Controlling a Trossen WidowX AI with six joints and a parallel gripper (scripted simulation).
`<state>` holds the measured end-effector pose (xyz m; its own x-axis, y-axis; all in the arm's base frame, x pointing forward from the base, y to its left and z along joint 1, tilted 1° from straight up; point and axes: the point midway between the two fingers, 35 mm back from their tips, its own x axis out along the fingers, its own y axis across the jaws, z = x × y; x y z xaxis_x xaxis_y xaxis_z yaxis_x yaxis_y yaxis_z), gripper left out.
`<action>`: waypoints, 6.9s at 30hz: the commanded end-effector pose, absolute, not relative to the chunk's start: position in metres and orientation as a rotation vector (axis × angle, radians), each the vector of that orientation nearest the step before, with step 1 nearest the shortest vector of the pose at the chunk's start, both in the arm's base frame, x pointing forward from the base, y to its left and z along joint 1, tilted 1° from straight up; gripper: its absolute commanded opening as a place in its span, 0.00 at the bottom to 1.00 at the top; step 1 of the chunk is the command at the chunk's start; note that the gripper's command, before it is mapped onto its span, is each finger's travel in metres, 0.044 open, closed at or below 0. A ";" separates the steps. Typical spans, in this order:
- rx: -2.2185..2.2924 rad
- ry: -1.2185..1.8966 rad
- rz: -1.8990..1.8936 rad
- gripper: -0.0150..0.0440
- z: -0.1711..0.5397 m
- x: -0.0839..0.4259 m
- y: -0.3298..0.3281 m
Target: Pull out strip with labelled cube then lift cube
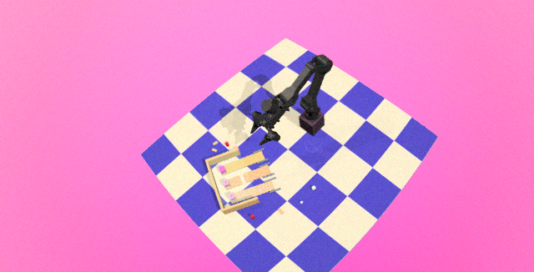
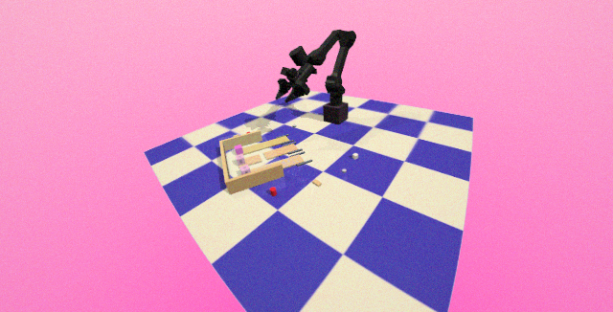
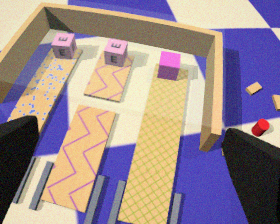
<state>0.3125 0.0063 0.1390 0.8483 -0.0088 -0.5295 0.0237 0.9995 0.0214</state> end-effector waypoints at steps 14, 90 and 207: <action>-0.052 0.571 0.113 0.93 0.140 0.302 0.040; 0.196 1.504 -0.183 0.25 -0.022 0.412 0.166; 0.196 1.510 -0.183 0.25 -0.043 0.355 0.178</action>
